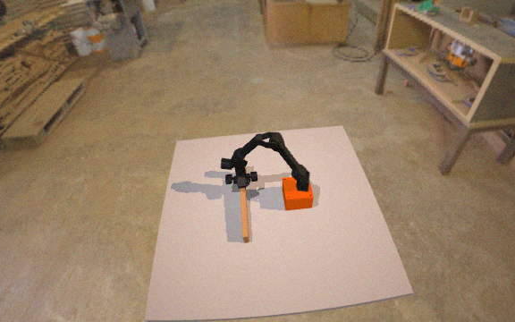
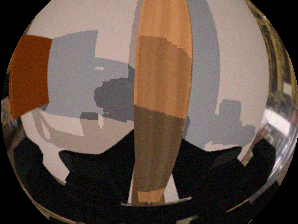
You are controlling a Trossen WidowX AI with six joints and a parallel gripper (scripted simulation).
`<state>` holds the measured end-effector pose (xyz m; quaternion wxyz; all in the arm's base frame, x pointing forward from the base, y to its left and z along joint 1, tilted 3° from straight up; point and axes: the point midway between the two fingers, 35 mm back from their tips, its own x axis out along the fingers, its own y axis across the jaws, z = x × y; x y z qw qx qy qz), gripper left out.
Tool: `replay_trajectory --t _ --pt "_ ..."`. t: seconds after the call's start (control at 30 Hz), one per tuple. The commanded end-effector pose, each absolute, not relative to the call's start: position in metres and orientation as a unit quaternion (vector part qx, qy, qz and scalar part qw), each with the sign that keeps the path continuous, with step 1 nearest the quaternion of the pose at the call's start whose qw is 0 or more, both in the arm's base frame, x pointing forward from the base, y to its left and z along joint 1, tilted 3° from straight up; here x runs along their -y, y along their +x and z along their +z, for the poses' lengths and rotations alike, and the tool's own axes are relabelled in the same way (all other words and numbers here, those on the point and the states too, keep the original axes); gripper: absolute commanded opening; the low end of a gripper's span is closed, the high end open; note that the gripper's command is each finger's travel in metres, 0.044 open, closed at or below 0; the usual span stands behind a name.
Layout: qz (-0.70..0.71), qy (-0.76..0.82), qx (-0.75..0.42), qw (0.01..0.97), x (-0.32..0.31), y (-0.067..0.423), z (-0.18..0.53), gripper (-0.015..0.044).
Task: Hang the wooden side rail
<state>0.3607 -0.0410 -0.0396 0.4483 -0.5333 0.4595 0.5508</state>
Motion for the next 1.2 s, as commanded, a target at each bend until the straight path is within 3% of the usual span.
replay_trajectory --t 0.0,1.17 --pt "0.548 -0.537 -0.458 0.449 0.0432 0.3630 -0.0377 0.0000" --pt "0.548 -0.537 -0.458 0.449 0.0472 0.3629 -0.0375 0.0000"
